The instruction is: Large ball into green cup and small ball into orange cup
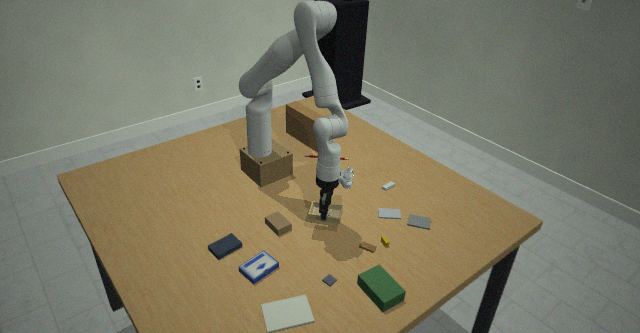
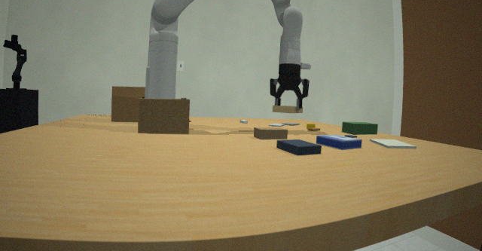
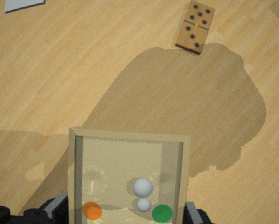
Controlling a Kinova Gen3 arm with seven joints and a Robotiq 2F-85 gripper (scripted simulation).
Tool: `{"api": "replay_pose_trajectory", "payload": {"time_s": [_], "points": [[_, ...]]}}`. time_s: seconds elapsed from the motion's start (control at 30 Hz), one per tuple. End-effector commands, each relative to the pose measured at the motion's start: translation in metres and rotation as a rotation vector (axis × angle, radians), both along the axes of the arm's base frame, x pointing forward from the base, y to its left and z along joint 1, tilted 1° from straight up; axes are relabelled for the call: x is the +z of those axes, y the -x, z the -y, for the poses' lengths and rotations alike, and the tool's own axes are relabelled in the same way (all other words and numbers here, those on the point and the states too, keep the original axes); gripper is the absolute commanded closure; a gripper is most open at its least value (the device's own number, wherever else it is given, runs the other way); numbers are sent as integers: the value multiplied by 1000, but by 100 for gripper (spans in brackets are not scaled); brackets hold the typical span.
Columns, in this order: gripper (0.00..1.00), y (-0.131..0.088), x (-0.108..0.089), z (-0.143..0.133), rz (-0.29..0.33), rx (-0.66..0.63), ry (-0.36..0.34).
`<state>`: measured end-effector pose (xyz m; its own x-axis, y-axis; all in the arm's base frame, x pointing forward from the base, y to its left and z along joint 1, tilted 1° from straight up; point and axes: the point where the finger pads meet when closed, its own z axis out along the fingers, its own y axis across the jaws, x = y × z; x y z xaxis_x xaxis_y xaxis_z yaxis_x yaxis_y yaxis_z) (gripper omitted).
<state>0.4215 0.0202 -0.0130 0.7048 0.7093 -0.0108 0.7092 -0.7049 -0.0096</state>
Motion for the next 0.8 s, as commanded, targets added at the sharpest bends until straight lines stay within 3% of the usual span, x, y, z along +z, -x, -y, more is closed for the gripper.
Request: {"api": "replay_pose_trajectory", "payload": {"time_s": [0.0, 0.77], "points": [[26, 0, 0, -3, 3, 8, 5], [26, 0, 0, -3, 5, 8, -23]]}}
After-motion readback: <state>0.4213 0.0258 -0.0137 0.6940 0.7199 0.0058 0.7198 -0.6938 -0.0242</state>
